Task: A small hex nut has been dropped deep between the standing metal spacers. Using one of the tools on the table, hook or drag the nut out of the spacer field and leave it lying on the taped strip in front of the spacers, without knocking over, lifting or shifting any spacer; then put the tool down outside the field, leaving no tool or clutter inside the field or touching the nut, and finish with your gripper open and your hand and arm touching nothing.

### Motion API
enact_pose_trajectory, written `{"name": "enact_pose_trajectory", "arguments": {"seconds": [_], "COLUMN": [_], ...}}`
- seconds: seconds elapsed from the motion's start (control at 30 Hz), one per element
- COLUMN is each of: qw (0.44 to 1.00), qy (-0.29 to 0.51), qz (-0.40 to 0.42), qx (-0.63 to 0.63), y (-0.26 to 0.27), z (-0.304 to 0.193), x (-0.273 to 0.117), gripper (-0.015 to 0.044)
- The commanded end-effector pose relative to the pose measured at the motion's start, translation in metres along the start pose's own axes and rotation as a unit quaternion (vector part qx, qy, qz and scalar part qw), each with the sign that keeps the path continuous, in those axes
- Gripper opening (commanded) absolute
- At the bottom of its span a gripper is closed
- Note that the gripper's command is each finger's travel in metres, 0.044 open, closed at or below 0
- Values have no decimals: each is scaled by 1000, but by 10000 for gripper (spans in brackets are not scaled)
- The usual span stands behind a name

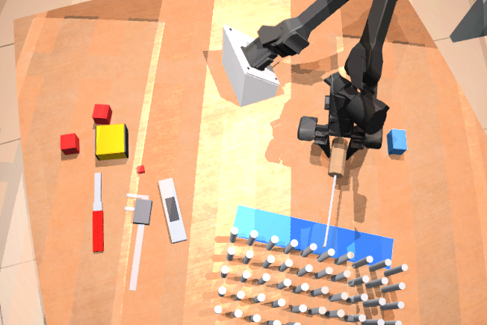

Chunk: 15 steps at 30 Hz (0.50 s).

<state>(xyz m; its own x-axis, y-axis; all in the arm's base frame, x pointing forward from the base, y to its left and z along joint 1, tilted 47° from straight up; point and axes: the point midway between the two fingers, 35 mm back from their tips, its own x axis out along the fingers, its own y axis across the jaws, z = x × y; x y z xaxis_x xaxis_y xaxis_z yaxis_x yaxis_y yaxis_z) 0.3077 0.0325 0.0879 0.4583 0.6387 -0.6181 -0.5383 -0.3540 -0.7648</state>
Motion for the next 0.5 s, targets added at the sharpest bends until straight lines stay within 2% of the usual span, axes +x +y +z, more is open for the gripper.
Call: {"name": "enact_pose_trajectory", "arguments": {"seconds": [0.0,0.47], "qw": [1000,1000], "qy": [1,-1], "qz": [2,-17], "qx": [4,12], "y": [7,22], "z": [8,45], "x": [21,70], "gripper": [0,0]}}
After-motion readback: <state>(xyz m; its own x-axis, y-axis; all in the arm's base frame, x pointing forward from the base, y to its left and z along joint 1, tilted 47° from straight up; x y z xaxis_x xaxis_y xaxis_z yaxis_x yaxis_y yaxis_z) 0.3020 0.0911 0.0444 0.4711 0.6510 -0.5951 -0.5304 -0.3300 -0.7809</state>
